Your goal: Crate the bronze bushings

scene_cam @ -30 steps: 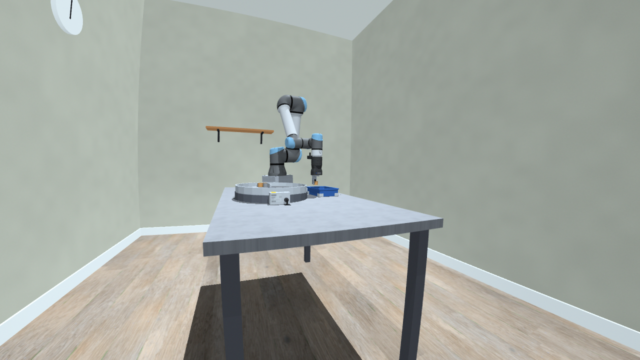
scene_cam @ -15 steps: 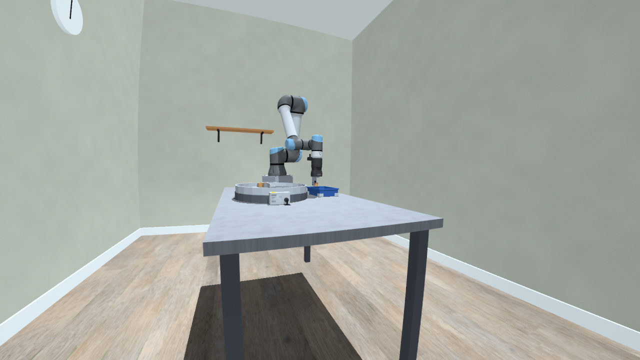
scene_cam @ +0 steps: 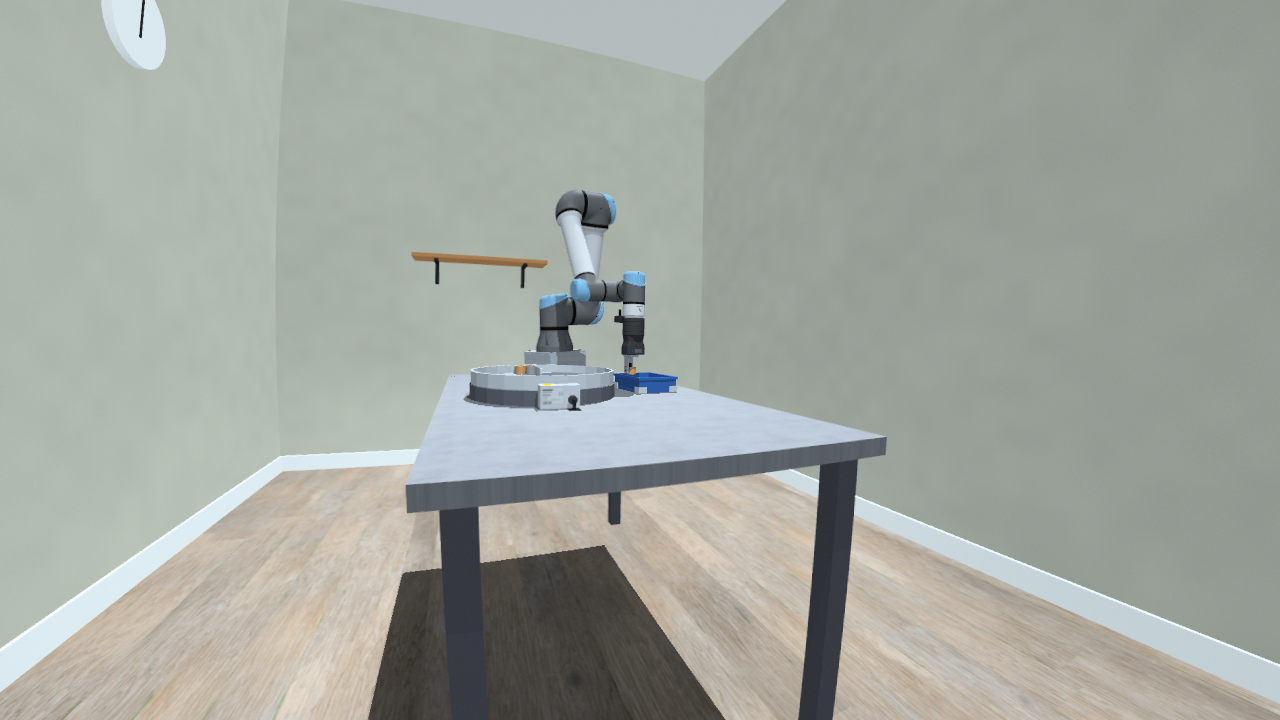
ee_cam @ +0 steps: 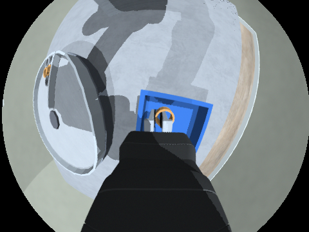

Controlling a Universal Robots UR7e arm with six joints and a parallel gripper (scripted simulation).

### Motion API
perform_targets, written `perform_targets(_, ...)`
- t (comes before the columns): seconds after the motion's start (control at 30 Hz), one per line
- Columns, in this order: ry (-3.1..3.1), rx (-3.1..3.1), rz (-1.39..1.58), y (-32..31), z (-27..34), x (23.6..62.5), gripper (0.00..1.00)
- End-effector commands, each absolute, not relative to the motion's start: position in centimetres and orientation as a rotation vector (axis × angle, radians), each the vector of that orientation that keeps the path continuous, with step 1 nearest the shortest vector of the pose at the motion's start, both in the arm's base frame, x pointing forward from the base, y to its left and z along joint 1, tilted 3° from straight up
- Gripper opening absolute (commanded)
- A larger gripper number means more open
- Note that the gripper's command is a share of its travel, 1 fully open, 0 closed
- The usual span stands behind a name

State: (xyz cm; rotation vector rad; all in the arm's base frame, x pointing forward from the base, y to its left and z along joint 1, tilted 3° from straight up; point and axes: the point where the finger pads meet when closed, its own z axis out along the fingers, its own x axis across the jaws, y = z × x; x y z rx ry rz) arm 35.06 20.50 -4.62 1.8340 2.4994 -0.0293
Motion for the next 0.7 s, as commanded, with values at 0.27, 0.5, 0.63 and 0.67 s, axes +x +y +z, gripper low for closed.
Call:
perform_targets(0.27,2.499,1.834,-0.029,20.48,-5.27,35.09,0.0)
perform_targets(0.5,2.499,1.834,-0.029,20.46,-5.78,35.1,0.0)
perform_targets(0.63,2.499,1.834,-0.029,20.44,-6.12,35.11,0.0)
perform_targets(0.67,2.499,1.834,-0.029,20.44,-6.12,35.11,0.0)
